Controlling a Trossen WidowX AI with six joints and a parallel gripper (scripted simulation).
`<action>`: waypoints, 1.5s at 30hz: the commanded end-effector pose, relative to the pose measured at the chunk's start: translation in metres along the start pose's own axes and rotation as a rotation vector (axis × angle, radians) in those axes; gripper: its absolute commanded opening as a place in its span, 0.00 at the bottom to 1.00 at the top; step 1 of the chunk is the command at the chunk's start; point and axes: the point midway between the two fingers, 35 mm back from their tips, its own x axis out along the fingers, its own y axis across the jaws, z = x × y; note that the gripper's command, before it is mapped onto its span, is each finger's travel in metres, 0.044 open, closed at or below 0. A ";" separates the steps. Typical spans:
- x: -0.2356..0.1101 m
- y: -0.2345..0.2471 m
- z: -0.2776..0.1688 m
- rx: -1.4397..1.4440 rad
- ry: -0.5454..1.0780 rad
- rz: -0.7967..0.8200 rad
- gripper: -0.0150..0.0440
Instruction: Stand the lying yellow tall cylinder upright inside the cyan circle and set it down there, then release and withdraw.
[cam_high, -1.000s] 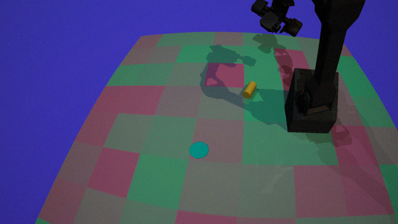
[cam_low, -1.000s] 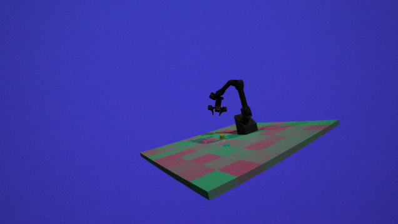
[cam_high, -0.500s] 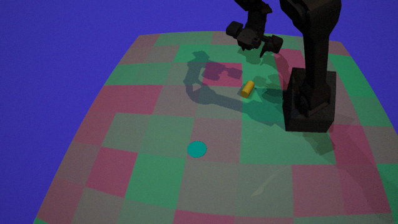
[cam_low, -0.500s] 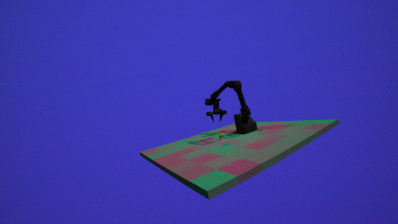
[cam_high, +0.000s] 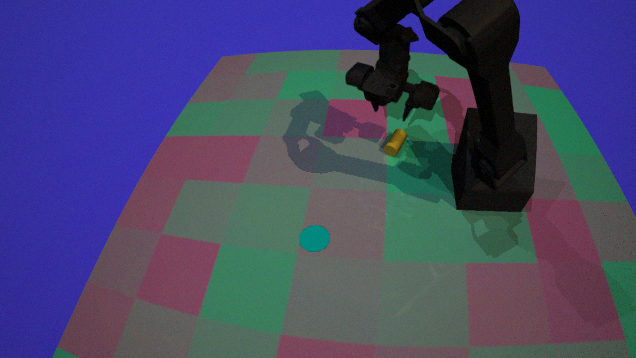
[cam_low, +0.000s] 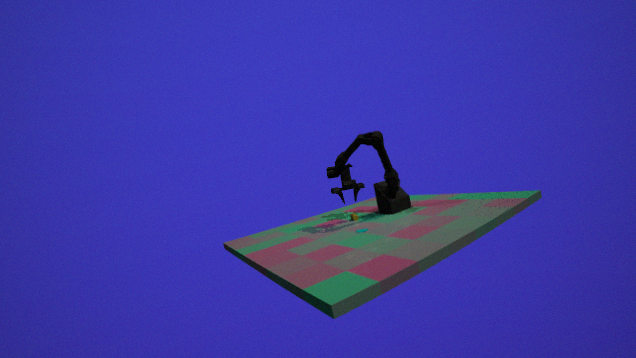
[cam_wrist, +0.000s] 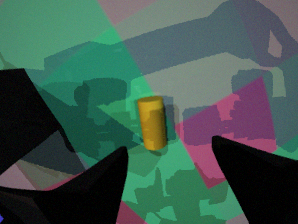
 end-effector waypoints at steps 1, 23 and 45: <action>0.047 0.005 0.004 0.010 -0.016 0.025 0.78; 0.084 0.012 0.007 0.009 -0.021 0.027 0.43; 0.018 0.005 0.004 0.010 -0.015 0.025 0.43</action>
